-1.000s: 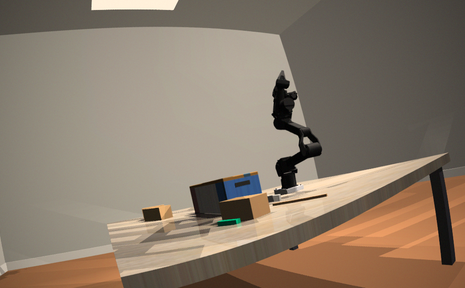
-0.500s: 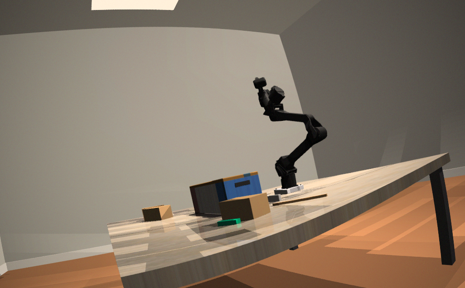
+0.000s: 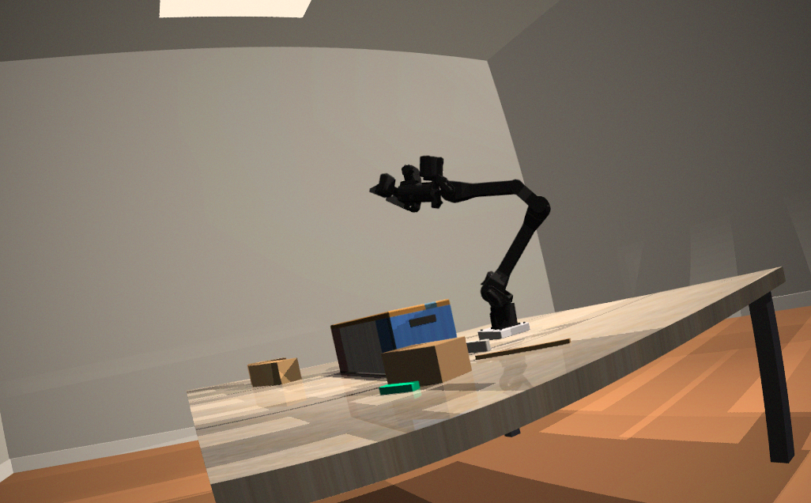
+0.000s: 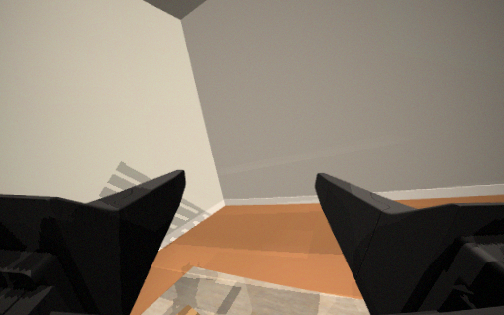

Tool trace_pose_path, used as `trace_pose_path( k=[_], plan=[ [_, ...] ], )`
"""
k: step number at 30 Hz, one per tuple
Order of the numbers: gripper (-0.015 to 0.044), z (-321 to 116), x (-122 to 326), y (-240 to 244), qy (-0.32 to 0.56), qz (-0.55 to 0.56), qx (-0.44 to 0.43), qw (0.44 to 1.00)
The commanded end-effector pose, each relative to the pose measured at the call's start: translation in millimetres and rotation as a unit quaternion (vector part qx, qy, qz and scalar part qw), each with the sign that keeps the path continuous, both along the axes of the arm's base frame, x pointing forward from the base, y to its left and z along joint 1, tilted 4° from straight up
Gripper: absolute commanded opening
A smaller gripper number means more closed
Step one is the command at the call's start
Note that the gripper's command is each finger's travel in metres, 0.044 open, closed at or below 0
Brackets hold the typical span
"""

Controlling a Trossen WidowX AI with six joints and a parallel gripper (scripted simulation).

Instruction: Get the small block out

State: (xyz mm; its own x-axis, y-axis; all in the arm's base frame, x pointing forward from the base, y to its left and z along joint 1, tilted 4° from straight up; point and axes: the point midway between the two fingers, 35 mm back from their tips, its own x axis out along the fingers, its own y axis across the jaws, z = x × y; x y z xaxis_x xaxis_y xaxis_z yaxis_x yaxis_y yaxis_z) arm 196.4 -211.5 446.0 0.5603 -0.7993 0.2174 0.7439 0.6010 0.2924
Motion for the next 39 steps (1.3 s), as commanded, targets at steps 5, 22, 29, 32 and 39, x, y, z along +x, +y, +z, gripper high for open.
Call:
trace_pose_path(
  k=[5,22,29,32,39],
  plan=[
    [0.04,-77.4,100.6,49.6,0.312,0.146,-0.017,0.939],
    [0.04,-241.9,121.9,258.8,0.752,0.479,-0.321,0.318],
    [0.04,-265.5,79.3,308.2,0.745,0.521,-0.416,0.027],
    [0.04,-265.5,79.3,308.2,0.745,0.521,-0.416,0.027],
    [0.04,-265.7,79.3,308.3,0.745,0.521,-0.416,0.027]
  ],
)
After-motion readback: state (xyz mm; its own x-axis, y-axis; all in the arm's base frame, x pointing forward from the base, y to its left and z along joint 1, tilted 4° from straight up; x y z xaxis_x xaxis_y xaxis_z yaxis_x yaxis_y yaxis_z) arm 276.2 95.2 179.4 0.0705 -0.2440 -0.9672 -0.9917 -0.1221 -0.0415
